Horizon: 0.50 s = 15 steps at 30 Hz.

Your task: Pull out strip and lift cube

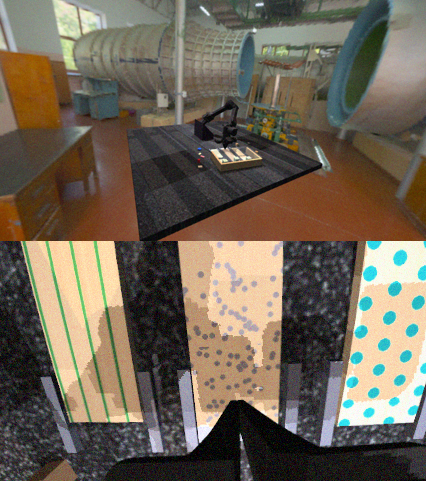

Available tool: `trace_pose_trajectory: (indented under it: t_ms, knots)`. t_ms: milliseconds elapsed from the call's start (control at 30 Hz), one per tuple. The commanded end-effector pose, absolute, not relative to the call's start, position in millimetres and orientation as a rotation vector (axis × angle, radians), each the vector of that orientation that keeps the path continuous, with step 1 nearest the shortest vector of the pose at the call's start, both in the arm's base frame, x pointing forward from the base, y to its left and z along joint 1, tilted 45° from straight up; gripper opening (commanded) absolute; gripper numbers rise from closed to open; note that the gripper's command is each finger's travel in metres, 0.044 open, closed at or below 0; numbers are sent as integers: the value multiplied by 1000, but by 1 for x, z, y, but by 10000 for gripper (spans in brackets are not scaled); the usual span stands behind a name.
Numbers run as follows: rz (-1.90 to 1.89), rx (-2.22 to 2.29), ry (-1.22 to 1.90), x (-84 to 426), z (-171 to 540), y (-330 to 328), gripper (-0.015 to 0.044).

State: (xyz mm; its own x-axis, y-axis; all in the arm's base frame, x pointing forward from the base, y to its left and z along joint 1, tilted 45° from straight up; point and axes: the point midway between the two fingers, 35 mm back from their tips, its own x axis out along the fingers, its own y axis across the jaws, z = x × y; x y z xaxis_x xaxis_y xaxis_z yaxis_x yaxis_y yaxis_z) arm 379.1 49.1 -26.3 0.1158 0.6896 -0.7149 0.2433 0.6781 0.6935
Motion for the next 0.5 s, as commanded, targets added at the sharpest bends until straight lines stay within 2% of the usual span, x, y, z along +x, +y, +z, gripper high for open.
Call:
trace_pose_trajectory:
  t_ms: [0, 467]
  knots:
    - [388, 830, 1474, 368, -28, 54, 0]
    - [388, 831, 1475, 348, -27, 60, 0]
